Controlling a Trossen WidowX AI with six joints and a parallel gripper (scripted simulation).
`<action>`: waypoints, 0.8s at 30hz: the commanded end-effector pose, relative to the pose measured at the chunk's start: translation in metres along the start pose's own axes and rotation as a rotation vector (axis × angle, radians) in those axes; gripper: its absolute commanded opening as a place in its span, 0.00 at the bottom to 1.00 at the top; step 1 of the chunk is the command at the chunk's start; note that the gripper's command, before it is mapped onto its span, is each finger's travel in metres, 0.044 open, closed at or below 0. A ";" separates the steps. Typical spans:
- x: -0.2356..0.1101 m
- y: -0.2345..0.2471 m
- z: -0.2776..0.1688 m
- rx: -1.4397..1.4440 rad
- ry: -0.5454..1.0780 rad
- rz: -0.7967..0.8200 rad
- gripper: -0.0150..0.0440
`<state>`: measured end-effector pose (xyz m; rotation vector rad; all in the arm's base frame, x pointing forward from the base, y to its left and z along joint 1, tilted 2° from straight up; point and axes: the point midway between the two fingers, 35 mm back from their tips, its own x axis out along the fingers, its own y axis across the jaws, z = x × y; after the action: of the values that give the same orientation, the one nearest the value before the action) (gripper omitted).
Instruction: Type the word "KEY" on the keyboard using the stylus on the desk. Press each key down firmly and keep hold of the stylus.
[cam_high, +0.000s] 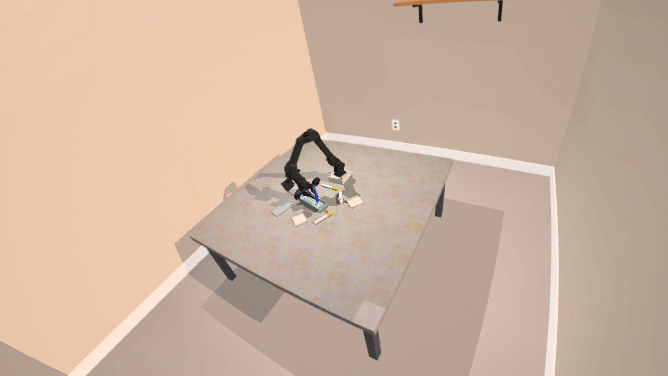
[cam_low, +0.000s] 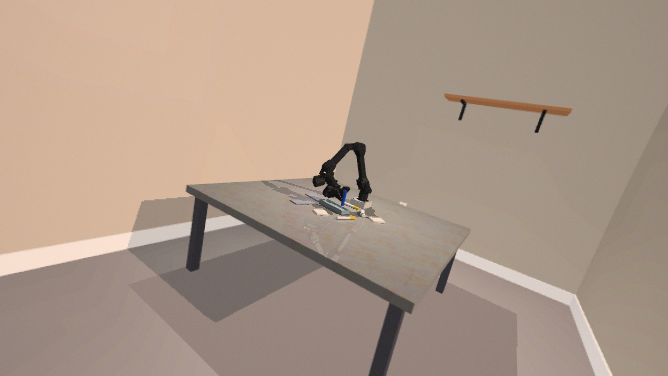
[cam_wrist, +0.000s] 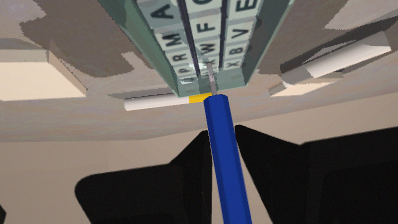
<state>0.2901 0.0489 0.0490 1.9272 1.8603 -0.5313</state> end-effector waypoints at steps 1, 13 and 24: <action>0.001 0.000 0.001 0.007 0.006 0.001 0.39; 0.002 0.000 0.003 0.007 0.006 0.001 0.39; -0.016 0.000 -0.028 0.006 0.006 0.002 0.39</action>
<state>0.2879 0.0499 0.0628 1.9321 1.8696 -0.5393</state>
